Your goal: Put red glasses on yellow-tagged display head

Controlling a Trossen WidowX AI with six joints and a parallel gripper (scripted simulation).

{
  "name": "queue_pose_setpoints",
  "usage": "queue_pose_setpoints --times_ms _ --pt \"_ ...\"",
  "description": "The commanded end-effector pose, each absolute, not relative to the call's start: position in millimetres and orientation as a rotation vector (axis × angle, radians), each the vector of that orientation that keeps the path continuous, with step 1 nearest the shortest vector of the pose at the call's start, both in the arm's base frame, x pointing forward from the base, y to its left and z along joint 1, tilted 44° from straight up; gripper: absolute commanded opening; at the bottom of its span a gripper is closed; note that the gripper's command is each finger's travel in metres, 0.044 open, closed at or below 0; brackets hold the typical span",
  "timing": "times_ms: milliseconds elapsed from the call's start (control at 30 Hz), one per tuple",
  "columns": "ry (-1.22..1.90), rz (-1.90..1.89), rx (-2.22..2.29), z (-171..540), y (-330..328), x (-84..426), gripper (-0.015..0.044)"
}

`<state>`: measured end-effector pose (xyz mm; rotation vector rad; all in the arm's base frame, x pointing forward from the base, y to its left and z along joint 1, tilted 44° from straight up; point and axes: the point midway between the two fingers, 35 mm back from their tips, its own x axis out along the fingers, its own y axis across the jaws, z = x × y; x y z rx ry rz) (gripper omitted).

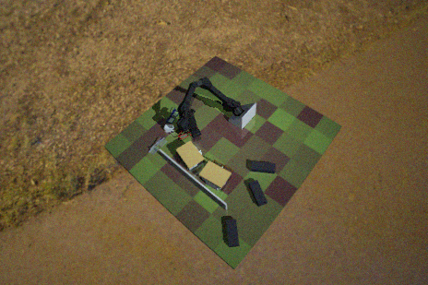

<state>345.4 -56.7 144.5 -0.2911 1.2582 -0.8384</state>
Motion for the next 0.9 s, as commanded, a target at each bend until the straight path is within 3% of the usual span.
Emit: queue_pose_setpoints --times_ms 0,333,867 --pt "1.246 -0.837 -0.285 163 -38 343 0.0" --pt "1.265 -0.812 -0.319 172 -34 334 0.0" --pt "1.412 -0.583 -0.607 184 -51 266 0.0"
